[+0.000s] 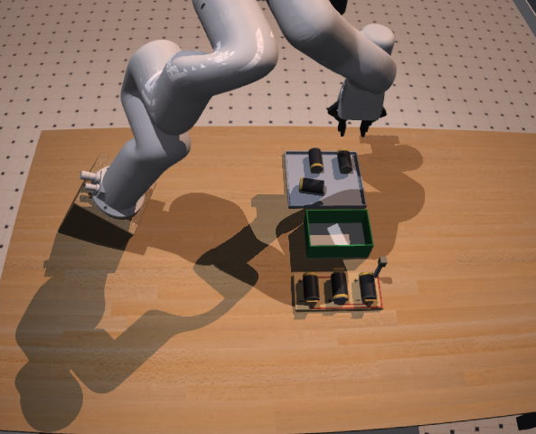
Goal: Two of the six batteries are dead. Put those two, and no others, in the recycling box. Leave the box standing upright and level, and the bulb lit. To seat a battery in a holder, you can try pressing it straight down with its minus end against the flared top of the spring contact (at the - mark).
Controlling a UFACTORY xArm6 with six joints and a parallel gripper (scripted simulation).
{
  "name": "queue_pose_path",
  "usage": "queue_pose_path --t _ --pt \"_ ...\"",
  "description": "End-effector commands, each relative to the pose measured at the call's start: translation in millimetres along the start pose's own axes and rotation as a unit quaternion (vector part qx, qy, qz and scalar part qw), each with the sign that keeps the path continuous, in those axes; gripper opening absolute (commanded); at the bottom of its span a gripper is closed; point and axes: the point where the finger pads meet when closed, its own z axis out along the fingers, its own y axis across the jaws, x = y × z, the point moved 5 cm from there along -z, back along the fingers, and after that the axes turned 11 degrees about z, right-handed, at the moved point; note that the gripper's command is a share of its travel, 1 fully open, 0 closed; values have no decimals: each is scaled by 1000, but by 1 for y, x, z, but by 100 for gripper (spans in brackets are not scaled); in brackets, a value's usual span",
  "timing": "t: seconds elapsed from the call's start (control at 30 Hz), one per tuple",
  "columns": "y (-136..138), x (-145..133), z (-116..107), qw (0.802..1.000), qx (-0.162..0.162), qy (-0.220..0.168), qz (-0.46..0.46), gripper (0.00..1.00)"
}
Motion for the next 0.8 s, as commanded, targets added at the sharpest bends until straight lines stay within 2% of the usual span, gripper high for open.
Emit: queue_pose_path --t 0.0,0.77 --pt "2 8 -1 1000 -1 -2 1 51" --pt "2 8 -1 1000 -1 -2 -6 51"
